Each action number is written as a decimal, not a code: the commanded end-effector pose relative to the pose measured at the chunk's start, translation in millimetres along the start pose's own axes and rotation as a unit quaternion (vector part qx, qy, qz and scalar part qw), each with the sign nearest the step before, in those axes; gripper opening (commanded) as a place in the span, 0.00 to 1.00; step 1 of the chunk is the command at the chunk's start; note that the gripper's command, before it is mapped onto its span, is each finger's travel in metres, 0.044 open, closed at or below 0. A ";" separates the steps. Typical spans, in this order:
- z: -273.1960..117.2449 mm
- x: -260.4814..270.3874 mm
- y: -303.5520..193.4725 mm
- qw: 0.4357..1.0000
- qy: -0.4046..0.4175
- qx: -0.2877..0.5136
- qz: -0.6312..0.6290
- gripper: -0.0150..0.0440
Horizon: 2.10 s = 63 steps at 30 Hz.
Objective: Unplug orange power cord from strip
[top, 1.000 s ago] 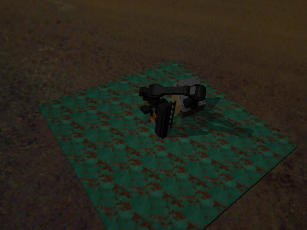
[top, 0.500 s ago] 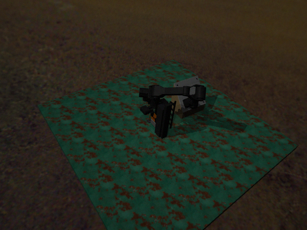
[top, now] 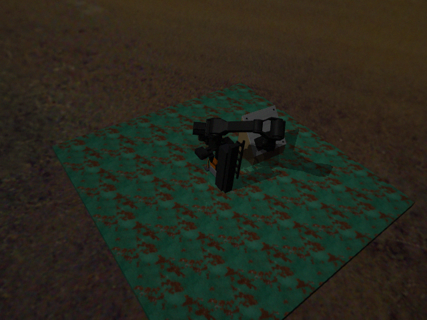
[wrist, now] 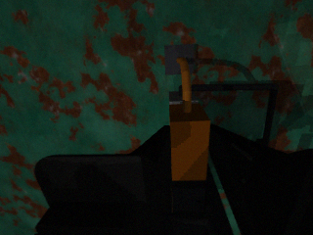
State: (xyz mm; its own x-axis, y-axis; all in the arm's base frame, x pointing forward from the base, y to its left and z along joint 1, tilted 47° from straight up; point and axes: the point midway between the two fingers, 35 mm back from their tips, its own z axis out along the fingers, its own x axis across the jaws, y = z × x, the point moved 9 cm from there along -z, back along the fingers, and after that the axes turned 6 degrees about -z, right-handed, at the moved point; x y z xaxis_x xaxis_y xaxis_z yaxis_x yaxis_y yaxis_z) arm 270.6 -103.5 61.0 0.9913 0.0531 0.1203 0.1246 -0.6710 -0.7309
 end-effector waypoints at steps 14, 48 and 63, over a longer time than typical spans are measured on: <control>-4.6 -1.8 34.5 1.000 0.000 -0.011 0.001 0.25; -11.9 -4.1 44.3 1.000 0.001 -0.009 0.002 0.53; -11.7 -1.6 22.0 1.000 0.000 -0.009 0.002 0.53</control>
State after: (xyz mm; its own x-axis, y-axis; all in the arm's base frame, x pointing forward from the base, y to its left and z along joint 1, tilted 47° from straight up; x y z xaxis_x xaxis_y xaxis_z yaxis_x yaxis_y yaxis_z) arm 272.4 -132.6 48.6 0.9909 0.0527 0.1238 0.1258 -0.6890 -0.7138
